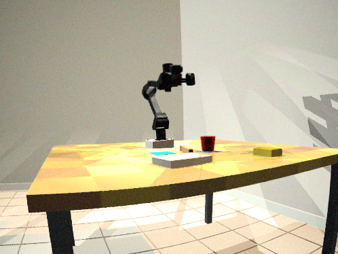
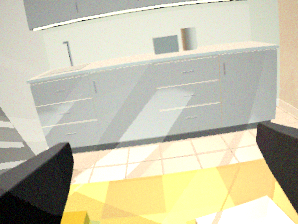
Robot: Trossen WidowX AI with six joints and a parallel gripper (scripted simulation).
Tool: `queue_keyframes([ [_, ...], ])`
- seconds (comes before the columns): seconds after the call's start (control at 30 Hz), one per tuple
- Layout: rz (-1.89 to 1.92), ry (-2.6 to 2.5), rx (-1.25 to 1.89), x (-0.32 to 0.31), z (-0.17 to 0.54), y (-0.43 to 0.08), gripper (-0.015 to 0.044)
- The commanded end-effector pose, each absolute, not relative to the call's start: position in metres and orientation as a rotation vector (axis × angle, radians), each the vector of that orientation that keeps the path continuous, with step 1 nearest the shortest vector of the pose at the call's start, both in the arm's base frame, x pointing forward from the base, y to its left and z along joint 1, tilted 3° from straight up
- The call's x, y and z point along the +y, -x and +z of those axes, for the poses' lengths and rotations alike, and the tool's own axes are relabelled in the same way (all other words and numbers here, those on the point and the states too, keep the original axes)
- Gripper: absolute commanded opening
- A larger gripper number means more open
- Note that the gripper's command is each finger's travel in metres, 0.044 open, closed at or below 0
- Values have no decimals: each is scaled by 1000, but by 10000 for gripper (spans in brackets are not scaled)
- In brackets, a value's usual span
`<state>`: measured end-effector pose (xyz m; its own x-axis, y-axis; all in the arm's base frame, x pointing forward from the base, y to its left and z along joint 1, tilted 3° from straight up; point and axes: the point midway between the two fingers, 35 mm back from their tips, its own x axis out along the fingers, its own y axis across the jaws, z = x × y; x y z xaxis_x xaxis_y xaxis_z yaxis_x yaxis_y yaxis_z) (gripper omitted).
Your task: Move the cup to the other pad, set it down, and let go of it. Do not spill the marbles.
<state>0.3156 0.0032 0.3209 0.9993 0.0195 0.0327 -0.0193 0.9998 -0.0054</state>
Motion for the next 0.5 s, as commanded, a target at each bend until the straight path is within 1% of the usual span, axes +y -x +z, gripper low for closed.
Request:
queue_keyframes([
  [0.0,21,-5,-20,4,319,-317,374],
  [0.07,31,-87,82,10,302,-329,321],
  [0.27,-38,-421,560,40,219,-359,164],
  [0.3,-68,-468,636,44,206,-360,148],
  [0.47,-293,-670,988,64,149,-355,148],
])
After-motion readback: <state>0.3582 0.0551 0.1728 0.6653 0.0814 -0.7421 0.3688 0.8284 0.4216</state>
